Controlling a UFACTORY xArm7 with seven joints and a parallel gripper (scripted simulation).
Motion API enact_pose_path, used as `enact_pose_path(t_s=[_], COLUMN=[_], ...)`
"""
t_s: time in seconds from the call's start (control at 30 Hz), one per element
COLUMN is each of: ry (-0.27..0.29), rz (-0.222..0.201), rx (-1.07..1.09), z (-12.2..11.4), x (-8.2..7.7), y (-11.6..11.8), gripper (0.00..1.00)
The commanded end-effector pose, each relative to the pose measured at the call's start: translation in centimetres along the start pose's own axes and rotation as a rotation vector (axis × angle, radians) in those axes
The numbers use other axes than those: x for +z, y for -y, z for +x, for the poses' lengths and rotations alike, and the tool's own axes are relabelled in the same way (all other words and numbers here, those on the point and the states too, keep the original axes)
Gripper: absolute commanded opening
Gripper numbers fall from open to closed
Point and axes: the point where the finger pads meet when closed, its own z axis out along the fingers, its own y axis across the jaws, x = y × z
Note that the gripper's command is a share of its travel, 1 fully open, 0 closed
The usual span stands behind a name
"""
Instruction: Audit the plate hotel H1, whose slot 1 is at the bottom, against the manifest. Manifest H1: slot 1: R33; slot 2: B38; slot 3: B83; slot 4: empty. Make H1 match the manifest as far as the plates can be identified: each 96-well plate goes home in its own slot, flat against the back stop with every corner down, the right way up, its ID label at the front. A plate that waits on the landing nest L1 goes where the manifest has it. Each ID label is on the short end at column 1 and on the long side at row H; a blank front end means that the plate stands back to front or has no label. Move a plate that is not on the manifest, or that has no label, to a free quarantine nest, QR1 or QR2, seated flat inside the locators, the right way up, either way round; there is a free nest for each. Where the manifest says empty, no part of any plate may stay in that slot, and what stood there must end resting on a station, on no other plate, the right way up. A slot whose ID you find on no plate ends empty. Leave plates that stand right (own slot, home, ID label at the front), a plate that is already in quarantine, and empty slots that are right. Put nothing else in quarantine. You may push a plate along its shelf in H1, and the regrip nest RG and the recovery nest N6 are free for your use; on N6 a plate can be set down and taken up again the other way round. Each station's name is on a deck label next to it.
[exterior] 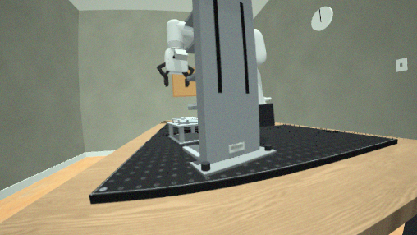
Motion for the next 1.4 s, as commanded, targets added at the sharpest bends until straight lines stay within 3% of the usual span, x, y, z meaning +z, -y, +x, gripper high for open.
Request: enact_pose_path(t_s=[0.0, 0.07, 0.4, 0.63, 1.37], ry=[0.001, 0.001, 0.001, 0.001, 0.002], rz=[-0.006, -0.006, -0.006, -0.006, -0.006], rx=[0.000, 0.000, 0.000, -0.067, -0.734], z=[0.0, 0.0, 0.0, 0.8, 8.8], x=[-1.5, -1.5, -4.8, -4.8, -4.8], y=[-0.2, -0.2, -0.2, 0.4, 6.5], gripper=[1.00, 1.00, 1.00, 1.00, 1.00])
